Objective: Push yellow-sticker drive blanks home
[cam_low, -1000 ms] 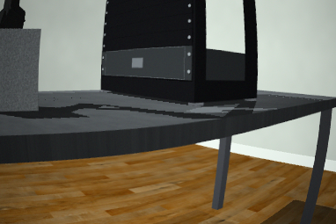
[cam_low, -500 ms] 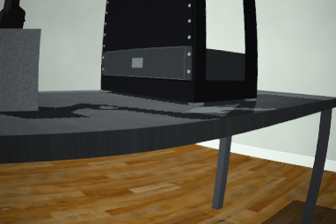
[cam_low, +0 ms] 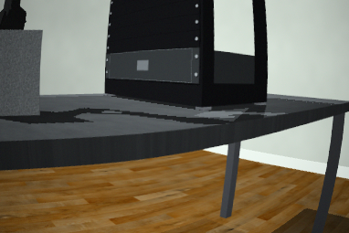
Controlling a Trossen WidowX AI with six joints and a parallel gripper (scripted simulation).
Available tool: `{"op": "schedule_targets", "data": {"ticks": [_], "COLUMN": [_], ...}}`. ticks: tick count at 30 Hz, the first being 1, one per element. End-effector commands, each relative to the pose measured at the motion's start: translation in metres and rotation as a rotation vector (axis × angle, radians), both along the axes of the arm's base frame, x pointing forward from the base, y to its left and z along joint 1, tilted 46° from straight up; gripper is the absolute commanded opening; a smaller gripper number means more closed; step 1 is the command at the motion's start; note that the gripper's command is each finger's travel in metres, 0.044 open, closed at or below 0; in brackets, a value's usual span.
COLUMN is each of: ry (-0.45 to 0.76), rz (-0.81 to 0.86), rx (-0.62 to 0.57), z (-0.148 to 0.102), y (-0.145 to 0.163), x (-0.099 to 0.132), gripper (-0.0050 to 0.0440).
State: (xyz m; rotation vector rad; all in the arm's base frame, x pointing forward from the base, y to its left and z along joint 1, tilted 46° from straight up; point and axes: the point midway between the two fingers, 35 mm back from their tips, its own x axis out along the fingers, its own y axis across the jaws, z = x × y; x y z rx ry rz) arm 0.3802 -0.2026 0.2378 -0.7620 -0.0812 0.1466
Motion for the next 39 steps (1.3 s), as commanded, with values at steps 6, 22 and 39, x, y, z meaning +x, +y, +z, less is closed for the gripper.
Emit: {"op": "schedule_targets", "data": {"ticks": [6, 22, 39], "ry": [-0.013, -0.013, -0.013], "rz": [0.001, 0.001, 0.001], "rx": [-0.009, -0.009, -0.009], "z": [0.017, 0.075, 0.083], "y": [0.01, 0.073, 0.086], "x": [-0.001, -0.012, 0.022], "gripper": [0.0, 0.0, 0.0]}}
